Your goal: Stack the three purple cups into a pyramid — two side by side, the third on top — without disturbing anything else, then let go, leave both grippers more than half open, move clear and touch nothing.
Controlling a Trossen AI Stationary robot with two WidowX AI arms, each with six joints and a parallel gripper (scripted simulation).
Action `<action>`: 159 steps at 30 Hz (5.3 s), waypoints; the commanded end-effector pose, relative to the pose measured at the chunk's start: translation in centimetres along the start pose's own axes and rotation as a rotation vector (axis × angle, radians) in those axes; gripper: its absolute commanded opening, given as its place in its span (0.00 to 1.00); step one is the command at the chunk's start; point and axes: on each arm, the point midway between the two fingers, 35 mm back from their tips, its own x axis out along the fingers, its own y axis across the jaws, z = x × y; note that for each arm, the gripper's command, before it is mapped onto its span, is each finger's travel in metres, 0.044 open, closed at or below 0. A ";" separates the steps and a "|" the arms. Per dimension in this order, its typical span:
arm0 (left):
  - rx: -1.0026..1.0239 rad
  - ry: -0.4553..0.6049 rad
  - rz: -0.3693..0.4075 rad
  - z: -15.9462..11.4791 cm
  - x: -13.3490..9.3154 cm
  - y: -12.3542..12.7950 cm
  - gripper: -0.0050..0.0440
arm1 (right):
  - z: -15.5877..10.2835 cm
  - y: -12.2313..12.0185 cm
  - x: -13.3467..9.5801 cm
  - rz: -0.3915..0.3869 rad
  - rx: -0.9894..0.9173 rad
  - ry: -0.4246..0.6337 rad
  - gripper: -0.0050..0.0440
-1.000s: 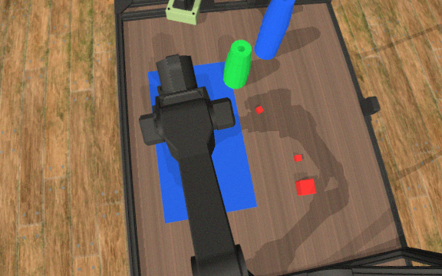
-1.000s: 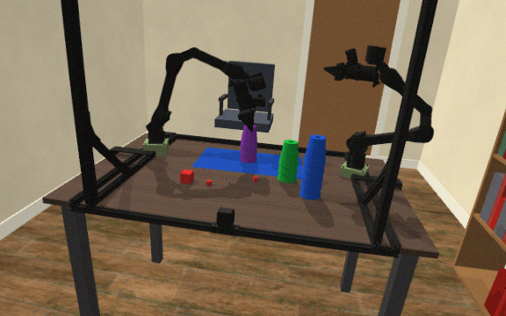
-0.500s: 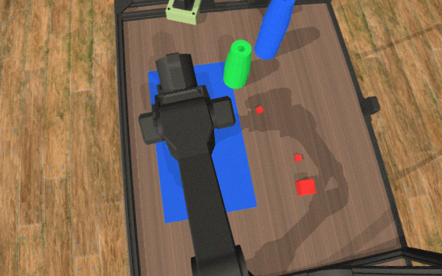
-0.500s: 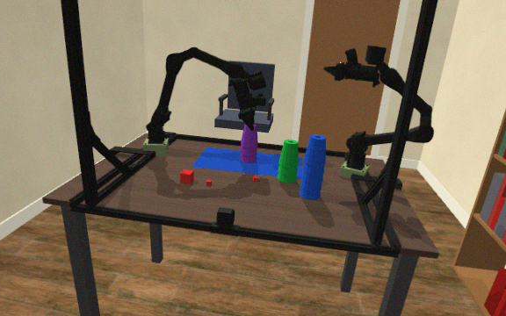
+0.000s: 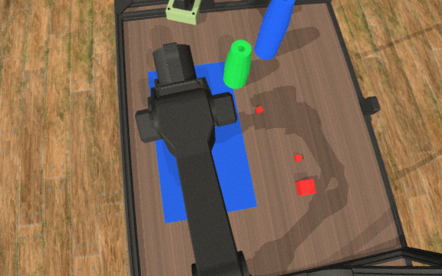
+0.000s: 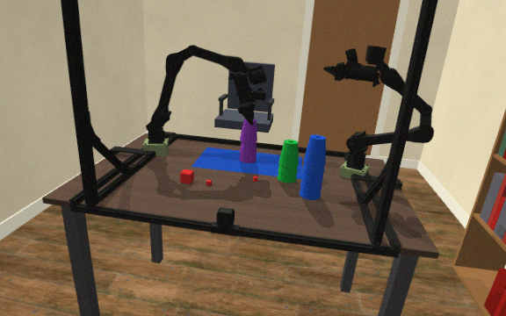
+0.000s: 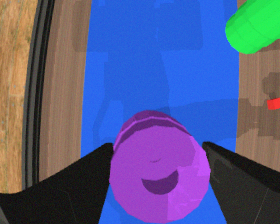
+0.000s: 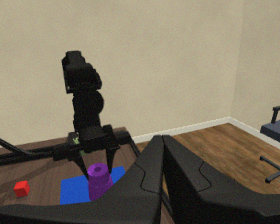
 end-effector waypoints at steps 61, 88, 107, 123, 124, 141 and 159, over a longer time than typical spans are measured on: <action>-0.001 -0.021 0.003 -6.8 -1.6 0.0 0.10 | 0.1 0.0 0.0 -0.003 0.003 -0.002 0.10; -0.001 -0.021 0.003 -9.5 3.6 0.1 0.10 | 0.1 0.0 0.0 -0.003 0.003 -0.002 0.10; -0.001 -0.021 0.003 -10.4 6.0 0.1 0.10 | 0.1 0.0 0.0 -0.003 0.003 -0.002 0.10; -0.001 -0.031 0.001 -10.5 6.3 0.0 0.10 | 0.1 0.0 0.0 -0.003 0.003 -0.002 0.10; -0.001 -0.031 0.001 -10.5 6.3 0.0 0.10 | 0.1 0.0 0.0 -0.003 0.003 -0.002 0.10; -0.001 -0.031 0.001 -10.5 6.3 0.0 0.20 | 0.1 0.0 0.0 -0.003 0.003 -0.002 0.10; -0.001 -0.031 0.001 -10.5 6.3 0.0 0.41 | 0.1 0.0 0.0 -0.003 0.003 -0.002 0.10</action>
